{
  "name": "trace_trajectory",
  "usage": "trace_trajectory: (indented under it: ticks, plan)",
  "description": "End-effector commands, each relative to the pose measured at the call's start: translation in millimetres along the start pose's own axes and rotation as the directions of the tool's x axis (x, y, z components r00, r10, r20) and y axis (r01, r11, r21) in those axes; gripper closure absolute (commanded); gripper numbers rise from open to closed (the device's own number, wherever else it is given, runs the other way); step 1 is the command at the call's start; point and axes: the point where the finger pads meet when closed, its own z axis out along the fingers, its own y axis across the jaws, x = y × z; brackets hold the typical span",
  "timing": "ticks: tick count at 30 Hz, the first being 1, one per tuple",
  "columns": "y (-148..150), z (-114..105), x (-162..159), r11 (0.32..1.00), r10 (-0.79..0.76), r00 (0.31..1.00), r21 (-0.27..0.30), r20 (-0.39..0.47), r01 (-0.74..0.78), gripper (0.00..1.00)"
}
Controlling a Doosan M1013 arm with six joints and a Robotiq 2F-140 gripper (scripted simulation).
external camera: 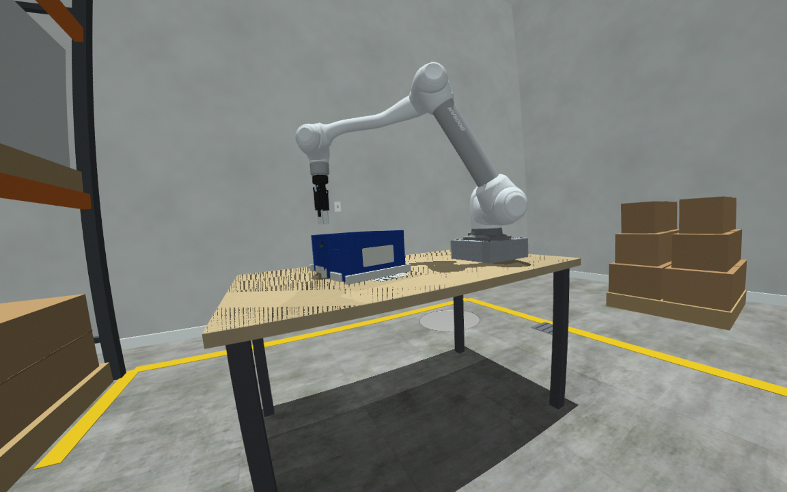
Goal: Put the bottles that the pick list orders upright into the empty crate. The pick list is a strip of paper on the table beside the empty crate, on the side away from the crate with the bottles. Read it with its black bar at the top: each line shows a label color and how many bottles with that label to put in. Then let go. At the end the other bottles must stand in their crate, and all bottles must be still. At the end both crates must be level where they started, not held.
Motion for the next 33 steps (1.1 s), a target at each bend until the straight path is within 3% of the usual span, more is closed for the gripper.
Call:
trace_trajectory:
  ticks: [1,33]
  plan:
    - [0,0,0,1.000,0.000,1.000,0.000,0.000,0.000,0.62]
    - [0,35,0,1.000,0.000,1.000,0.000,0.000,0.000,0.62]
